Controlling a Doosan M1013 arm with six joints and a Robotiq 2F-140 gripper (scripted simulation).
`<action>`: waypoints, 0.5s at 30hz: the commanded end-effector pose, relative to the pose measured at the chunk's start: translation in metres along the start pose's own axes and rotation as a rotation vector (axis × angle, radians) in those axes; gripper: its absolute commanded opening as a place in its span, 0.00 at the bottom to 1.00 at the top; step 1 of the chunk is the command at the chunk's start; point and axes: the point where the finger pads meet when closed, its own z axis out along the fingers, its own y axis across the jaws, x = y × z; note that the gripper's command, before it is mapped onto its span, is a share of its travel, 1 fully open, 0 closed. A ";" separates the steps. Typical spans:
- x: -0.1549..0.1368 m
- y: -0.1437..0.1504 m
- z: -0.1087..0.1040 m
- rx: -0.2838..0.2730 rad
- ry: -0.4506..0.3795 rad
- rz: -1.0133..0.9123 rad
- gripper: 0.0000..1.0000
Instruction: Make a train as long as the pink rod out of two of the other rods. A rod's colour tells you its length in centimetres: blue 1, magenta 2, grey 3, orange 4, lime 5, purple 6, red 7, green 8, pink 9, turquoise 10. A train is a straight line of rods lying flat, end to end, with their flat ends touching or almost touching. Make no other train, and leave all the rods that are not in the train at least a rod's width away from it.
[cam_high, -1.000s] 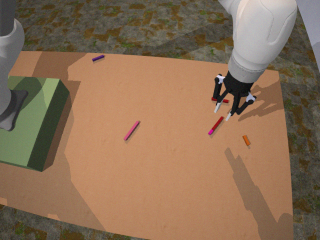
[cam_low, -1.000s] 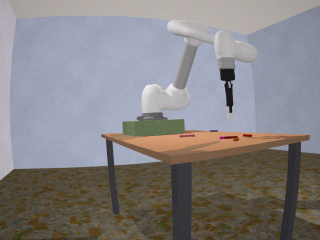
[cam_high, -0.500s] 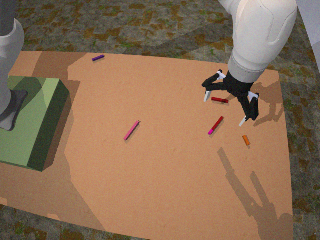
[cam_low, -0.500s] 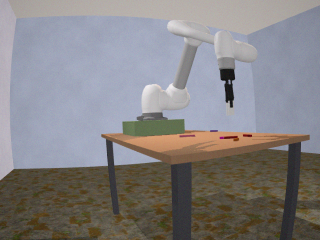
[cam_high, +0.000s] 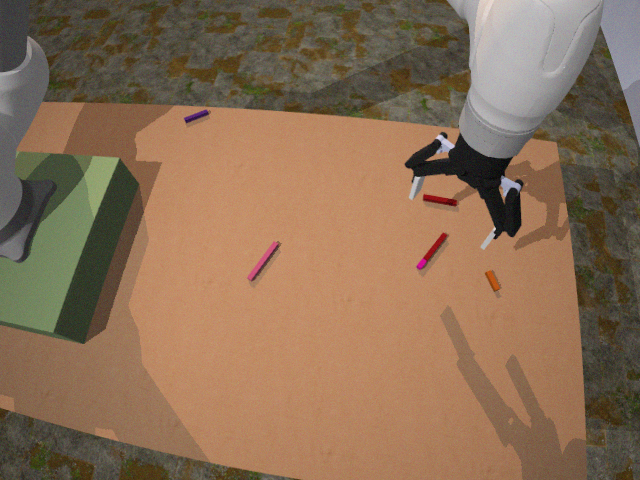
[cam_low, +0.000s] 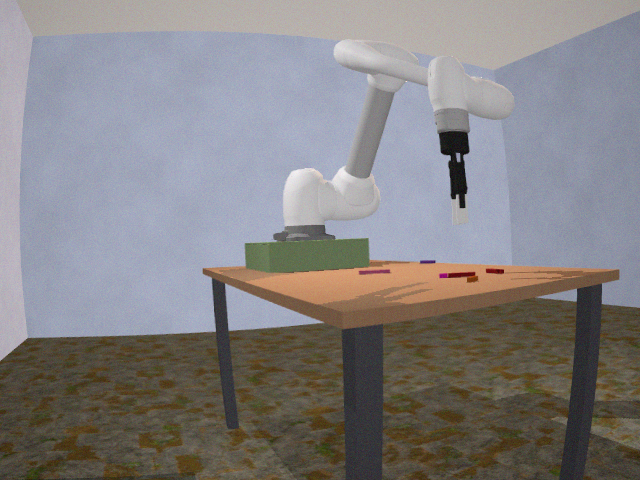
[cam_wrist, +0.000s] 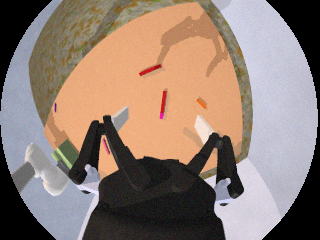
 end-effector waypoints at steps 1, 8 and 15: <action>0.000 0.000 -0.011 0.004 0.006 -0.002 1.00; 0.000 0.000 -0.043 0.004 0.006 -0.002 1.00; 0.000 0.001 -0.062 0.004 0.006 -0.002 1.00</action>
